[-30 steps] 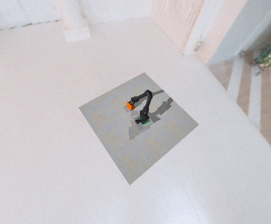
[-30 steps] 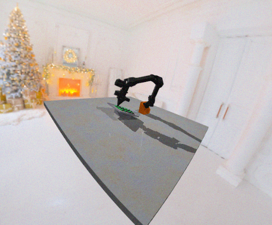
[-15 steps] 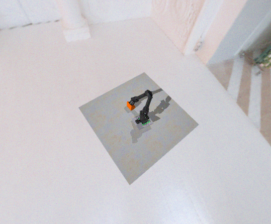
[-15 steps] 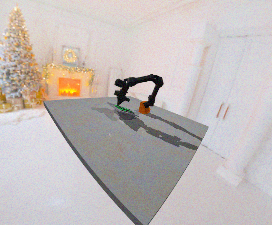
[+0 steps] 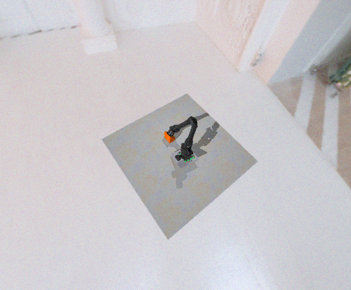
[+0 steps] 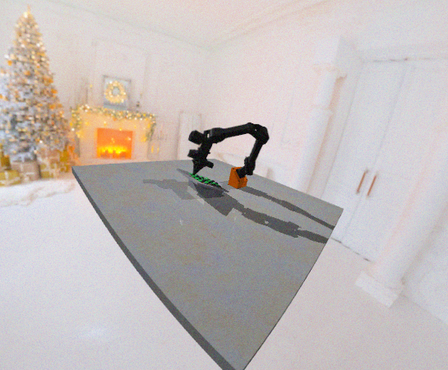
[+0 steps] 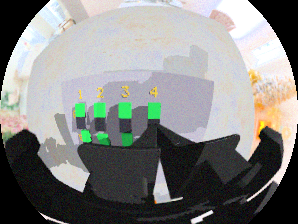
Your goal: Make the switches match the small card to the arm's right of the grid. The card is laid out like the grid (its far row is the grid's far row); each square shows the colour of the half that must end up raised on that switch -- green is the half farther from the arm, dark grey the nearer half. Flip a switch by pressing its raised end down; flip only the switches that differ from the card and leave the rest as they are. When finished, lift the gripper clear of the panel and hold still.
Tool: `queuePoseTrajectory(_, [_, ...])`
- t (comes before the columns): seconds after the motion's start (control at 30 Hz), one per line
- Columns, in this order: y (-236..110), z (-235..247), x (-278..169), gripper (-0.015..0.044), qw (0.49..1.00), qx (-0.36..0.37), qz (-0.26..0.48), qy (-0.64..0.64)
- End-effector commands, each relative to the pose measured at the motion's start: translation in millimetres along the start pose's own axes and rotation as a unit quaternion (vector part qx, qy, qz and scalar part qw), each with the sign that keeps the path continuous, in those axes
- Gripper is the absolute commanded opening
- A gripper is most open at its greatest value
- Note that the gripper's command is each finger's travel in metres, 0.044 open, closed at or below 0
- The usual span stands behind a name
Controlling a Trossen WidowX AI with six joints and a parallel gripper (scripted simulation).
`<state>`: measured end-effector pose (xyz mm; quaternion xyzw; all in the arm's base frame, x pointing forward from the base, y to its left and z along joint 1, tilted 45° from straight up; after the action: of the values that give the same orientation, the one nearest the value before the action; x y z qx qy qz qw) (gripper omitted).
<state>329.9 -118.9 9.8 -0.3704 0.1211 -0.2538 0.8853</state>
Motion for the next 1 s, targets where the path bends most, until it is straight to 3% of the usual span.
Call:
queuePoseTrajectory(0.0, [0.9,0.5,0.3,0.0000,1.000,0.003,-0.001,0.002])
queuePoseTrajectory(0.27, [-1.4,-0.1,0.4,0.0000,1.000,0.000,0.000,0.000])
queuePoseTrajectory(0.43, [-60.6,0.1,3.8,0.0000,1.000,-0.002,0.012,0.003])
queuePoseTrajectory(0.63, [-63.4,2.2,2.7,0.0000,1.000,-0.002,0.012,0.003])
queuePoseTrajectory(0.97, [-64.1,88.0,-55.1,0.0000,1.000,0.001,0.014,0.005])
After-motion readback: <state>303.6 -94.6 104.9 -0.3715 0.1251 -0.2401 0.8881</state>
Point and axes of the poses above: the point midway between the two fingers, 35 mm back from their tips, its own y axis out along the fingers, its own z axis across the jaws, x = y × z, the point moved 3 cm from there along -y, back along the fingers, and after that the axes turned 12 degrees about y, right-handed, at the moved point
